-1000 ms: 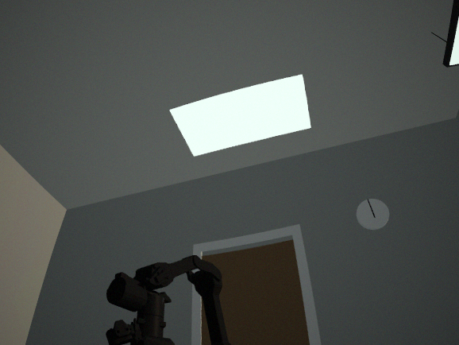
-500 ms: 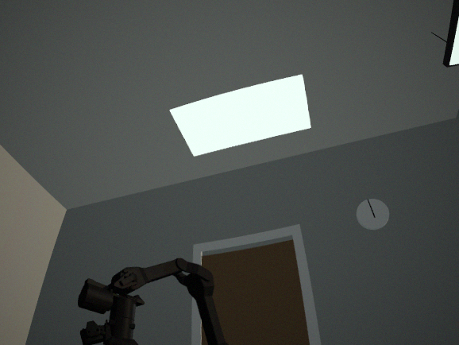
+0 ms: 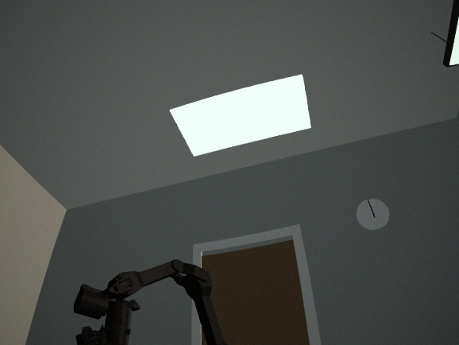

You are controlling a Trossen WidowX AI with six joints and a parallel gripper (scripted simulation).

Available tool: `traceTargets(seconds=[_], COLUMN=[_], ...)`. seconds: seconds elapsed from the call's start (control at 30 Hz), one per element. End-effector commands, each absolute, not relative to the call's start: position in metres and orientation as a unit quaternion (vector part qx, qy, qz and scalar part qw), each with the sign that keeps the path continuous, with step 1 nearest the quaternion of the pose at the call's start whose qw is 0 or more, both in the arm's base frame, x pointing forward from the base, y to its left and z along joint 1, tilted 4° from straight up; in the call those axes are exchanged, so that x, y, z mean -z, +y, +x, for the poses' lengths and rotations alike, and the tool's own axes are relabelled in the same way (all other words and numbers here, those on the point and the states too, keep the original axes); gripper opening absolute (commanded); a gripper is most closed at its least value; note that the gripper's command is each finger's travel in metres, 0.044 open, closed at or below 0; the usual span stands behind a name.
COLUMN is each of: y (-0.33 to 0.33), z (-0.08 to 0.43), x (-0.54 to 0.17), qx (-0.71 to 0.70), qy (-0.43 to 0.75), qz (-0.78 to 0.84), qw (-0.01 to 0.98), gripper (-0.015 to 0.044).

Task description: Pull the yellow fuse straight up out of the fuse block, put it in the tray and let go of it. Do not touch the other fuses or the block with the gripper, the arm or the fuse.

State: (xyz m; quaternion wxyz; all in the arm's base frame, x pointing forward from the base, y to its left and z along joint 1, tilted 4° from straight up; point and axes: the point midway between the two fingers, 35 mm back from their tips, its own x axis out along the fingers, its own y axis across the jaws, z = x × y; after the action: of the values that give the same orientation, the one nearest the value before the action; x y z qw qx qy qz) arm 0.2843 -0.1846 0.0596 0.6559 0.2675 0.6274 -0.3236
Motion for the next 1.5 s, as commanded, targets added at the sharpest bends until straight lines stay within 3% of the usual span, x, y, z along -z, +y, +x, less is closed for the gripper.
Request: traceTargets(seconds=[0.0,0.53,0.97,1.1,1.47], y=[-0.185,-0.186,-0.186,-0.183,-0.183], z=[0.283,0.282,0.283,0.282,0.283], x=[-0.051,-0.031,-0.037,-0.071,-0.07], qx=[0.323,0.323,0.323,0.323,0.321], qy=[0.63,0.63,0.629,0.63,0.63], qz=[0.265,0.265,0.267,0.265,0.265], qw=[0.654,0.654,0.654,0.654,0.655], gripper=[0.0,0.0,0.033,0.033,0.033])
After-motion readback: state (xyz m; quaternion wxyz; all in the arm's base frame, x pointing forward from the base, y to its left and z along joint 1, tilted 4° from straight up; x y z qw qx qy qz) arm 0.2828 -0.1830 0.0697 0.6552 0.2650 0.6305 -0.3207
